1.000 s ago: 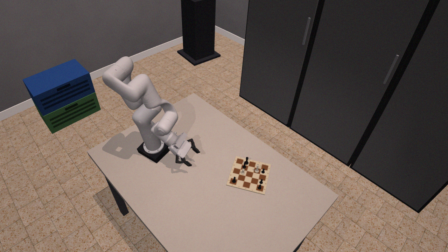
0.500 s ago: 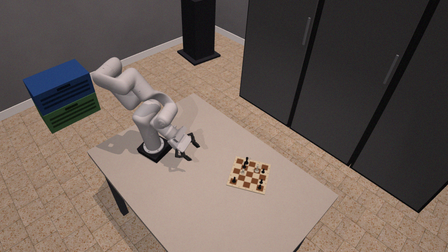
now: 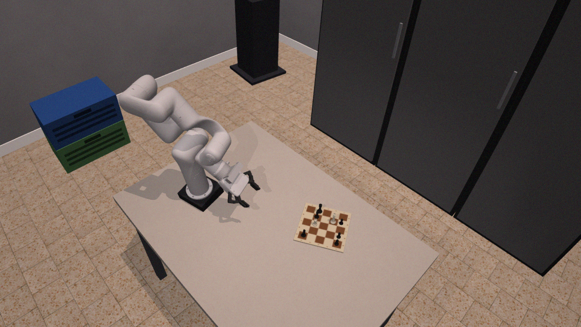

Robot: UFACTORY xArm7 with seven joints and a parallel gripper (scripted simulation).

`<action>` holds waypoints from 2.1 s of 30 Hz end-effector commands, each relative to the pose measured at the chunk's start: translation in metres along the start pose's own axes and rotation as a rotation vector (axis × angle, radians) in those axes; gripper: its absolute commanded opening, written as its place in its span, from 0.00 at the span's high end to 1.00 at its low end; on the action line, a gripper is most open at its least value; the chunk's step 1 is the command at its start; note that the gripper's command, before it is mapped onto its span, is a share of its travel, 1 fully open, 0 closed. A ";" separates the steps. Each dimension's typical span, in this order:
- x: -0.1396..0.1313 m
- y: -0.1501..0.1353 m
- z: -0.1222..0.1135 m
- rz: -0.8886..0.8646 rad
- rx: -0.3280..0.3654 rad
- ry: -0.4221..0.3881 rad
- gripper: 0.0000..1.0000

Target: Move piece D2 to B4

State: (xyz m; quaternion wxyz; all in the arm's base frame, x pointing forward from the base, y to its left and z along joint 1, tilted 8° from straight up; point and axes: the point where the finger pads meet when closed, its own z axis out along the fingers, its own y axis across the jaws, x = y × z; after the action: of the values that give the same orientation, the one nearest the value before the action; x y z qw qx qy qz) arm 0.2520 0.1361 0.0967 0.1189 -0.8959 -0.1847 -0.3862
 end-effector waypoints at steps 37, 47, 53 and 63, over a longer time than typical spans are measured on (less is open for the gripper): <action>0.252 -0.106 0.091 0.555 -0.015 0.424 0.00; 0.297 -0.115 0.116 0.749 -0.082 0.481 0.00; 0.317 -0.116 0.135 0.888 -0.147 0.493 0.00; 0.329 -0.113 0.164 1.100 -0.273 0.465 0.00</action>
State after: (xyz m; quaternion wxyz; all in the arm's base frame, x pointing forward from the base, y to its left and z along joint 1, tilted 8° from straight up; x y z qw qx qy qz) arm 0.5020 0.3655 0.2372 0.2489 -0.7692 0.3322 -0.4858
